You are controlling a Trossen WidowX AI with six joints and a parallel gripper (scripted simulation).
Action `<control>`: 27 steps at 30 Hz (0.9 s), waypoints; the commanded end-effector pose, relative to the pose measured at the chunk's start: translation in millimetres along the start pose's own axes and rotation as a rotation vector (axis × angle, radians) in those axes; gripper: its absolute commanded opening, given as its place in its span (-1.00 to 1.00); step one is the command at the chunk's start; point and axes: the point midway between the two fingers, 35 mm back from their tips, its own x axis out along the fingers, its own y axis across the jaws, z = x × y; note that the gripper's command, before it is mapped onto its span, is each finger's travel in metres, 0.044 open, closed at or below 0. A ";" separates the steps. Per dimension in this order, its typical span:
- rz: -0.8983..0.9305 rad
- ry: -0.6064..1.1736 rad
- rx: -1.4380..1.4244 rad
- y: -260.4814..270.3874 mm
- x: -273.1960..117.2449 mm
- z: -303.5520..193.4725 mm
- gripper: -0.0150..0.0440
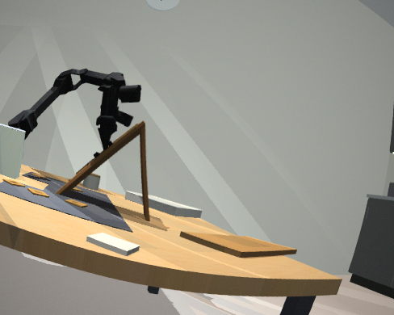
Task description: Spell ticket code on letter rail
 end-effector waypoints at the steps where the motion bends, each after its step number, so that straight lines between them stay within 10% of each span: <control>1: 0.004 0.000 0.004 2.6 -0.4 -0.4 -0.49; 27: 0.004 0.000 0.004 11.3 -0.1 -0.4 -0.49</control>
